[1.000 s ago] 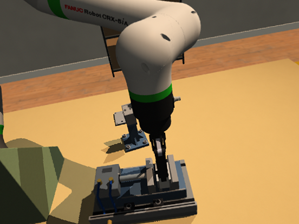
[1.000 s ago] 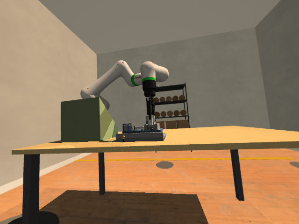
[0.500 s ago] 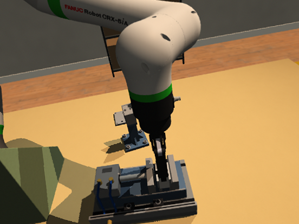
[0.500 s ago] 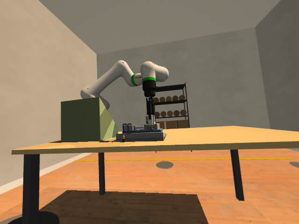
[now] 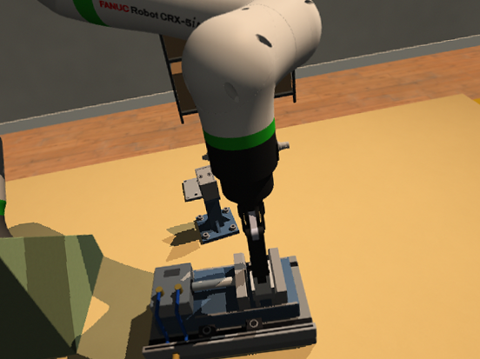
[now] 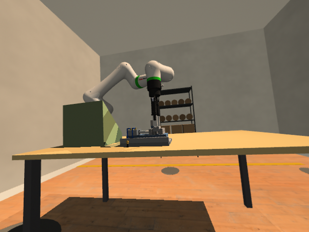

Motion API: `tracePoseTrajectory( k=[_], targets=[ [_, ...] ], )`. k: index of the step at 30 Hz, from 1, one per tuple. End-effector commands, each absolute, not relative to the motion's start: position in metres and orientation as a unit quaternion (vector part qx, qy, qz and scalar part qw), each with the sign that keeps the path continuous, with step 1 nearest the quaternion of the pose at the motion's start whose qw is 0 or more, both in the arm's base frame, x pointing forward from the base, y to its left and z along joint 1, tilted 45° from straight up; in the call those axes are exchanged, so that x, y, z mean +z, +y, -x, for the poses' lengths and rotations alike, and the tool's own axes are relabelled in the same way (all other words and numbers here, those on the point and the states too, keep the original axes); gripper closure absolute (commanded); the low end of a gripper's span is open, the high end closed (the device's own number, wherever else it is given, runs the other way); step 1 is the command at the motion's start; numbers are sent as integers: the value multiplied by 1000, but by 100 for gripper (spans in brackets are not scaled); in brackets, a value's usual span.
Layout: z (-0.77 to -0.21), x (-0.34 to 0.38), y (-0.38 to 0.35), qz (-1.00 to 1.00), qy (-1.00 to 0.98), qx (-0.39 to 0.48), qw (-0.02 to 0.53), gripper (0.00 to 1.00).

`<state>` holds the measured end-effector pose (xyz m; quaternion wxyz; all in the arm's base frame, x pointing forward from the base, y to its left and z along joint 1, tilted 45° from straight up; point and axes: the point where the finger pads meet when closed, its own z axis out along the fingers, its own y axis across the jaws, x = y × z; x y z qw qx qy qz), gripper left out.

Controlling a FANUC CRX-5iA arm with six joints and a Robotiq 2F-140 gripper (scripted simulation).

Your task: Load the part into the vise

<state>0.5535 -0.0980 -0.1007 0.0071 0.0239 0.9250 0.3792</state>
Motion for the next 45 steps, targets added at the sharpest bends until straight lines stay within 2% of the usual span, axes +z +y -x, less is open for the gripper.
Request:
tracePoseTrajectory(
  k=[1, 30, 31, 45],
  targets=[
    [-553, -97, -102, -24, 925, 379, 7, 53],
    [-552, -60, -138, -24, 925, 379, 7, 53],
    [-552, -60, -138, -24, 925, 379, 7, 100],
    [-552, -60, -138, -24, 925, 379, 7, 100]
  ],
)
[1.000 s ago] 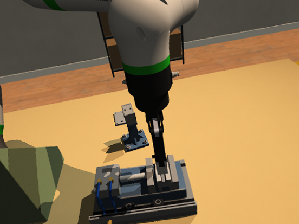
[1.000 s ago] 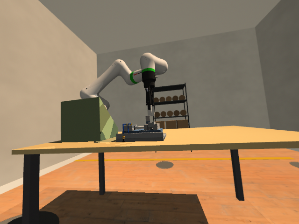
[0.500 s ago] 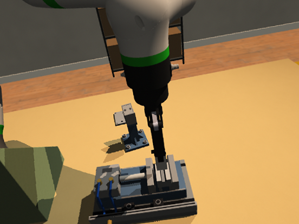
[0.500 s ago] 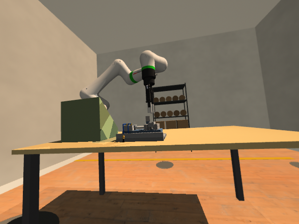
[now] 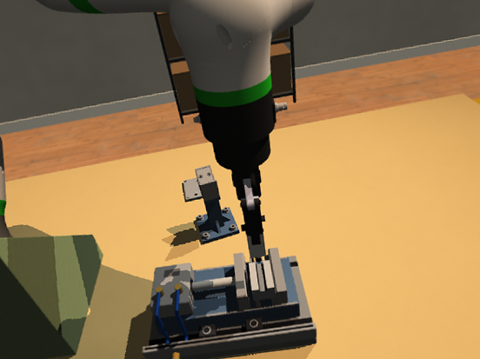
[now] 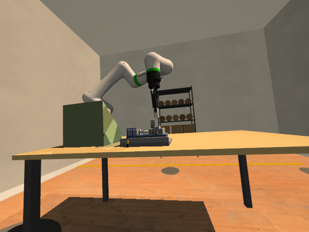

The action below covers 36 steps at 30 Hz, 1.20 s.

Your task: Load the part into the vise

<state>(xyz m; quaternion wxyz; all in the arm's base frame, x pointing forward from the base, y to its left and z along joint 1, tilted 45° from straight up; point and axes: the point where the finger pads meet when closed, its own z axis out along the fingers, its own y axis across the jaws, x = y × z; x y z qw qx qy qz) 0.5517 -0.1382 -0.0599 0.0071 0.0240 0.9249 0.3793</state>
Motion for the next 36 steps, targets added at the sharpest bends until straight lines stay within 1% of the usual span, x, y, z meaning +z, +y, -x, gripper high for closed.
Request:
tracePoseTrajectory(
  k=[1, 23, 28, 36],
  targets=[
    [-552, -60, -138, -24, 925, 379, 7, 100],
    [-552, -62, -141, -24, 925, 379, 7, 100],
    [-548, -90, -167, -24, 925, 379, 7, 100],
    [-547, -92, -170, -24, 925, 379, 7, 100]
  ],
)
